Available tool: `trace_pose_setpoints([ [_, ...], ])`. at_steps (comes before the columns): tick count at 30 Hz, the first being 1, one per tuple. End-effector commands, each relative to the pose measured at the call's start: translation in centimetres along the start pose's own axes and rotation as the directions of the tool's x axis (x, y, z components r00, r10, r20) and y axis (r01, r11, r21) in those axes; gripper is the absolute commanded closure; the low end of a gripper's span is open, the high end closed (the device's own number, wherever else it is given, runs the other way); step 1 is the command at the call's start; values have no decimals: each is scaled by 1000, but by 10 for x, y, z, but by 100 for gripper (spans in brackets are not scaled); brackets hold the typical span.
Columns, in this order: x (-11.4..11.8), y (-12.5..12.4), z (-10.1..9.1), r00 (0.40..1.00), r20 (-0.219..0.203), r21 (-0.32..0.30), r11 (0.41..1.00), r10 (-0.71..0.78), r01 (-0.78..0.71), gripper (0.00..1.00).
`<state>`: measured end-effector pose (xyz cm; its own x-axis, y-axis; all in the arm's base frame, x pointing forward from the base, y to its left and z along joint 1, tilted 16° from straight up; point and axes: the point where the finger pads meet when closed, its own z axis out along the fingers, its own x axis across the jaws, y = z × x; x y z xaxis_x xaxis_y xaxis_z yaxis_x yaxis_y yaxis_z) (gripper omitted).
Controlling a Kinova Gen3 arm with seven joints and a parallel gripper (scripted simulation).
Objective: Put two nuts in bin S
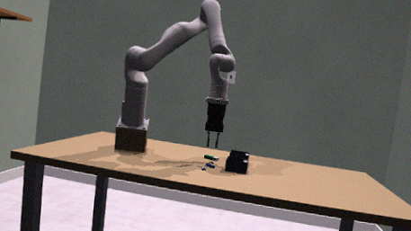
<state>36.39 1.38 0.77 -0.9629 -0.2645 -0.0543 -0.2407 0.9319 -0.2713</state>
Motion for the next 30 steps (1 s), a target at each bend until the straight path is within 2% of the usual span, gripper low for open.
trace_pose_setpoints([
  [1, 1, -5, 3, 995, -10, 9, 995, 95, -95, 36],
  [4, 1, -5, 3, 971, -8, 11, 971, 237, -237, 36],
  [30, 1, -5, 3, 971, -8, 11, 971, 237, -237, 36],
])
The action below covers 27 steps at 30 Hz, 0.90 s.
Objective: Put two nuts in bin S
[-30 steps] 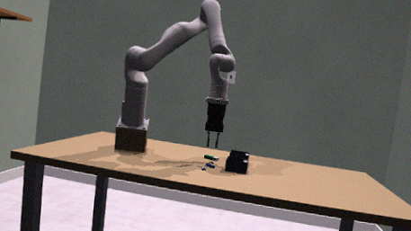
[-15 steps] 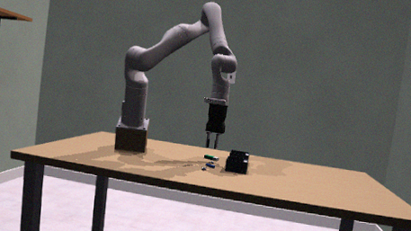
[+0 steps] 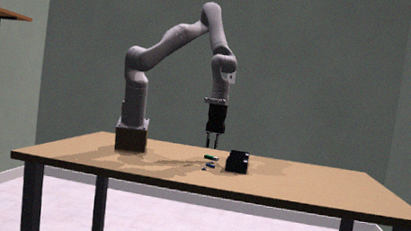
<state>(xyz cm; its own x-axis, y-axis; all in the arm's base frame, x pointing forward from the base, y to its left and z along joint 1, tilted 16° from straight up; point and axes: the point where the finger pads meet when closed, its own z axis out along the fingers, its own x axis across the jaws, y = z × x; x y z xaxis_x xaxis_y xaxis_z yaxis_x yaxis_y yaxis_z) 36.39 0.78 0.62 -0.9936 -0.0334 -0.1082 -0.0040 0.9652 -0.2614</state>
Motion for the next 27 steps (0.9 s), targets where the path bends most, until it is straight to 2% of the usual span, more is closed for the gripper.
trace_pose_setpoints([
  [1, 0, 0, 0, 1000, 1, -1, 1000, 0, 0, 36],
  [8, 0, 0, 0, 1000, 1, -1, 1000, 0, 0, 36],
  [18, 2, -3, 40, 1000, 1, -1, 1000, 0, 0, 36],
  [20, 2, -3, 40, 1000, 1, -1, 1000, 0, 0, 36],
  [24, 2, -4, 56, 1000, 1, -1, 1000, 0, 0, 36],
  [27, 2, -5, 56, 1000, 1, -1, 1000, 0, 0, 36],
])
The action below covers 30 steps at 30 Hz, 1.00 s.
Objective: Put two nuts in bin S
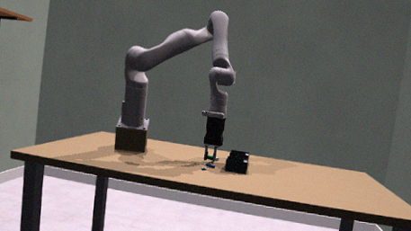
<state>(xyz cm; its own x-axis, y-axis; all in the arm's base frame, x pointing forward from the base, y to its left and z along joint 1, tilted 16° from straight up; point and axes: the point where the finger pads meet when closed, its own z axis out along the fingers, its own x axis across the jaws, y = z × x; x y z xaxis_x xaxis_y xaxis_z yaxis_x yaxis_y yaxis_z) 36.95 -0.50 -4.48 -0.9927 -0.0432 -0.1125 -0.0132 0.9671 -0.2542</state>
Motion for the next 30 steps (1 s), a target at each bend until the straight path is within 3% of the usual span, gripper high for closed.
trace_pose_setpoints([
  [1, 2, -6, 3, 1000, -6, 8, 1000, 8, -8, 36],
  [18, 0, -2, 3, 1000, -6, 8, 1000, 8, -8, 36],
  [30, 0, -2, 15, 1000, -6, 8, 1000, 8, -8, 36],
])
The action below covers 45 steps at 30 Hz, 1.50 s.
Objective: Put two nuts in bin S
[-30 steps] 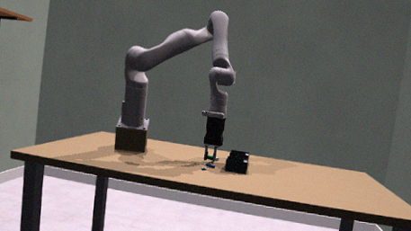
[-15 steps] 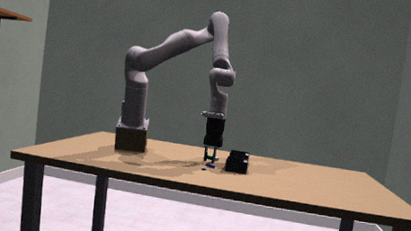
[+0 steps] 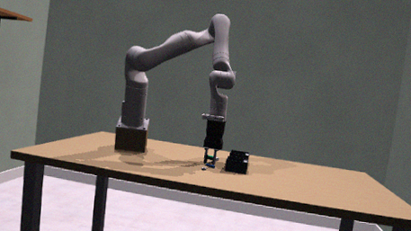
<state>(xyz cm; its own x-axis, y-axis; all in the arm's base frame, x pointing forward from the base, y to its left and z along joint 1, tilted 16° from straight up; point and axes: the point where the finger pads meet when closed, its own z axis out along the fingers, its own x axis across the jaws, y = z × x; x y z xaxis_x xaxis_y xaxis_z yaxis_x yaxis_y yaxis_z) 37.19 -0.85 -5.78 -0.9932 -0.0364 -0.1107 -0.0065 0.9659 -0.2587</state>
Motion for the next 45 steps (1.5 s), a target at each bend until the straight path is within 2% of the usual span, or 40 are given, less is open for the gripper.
trace_pose_setpoints([
  [1, 1, -2, 1, 1000, -2, 2, 1000, 2, -2, 36],
  [10, 0, -1, 1, 1000, -2, 2, 1000, 2, -2, 36],
  [11, 0, -1, 1, 1000, -2, 2, 1000, 2, -2, 66],
  [42, 0, -1, 1, 1000, -2, 2, 1000, 2, -2, 66],
  [45, 0, -1, -8, 1000, -2, 2, 1000, 2, -2, 66],
])
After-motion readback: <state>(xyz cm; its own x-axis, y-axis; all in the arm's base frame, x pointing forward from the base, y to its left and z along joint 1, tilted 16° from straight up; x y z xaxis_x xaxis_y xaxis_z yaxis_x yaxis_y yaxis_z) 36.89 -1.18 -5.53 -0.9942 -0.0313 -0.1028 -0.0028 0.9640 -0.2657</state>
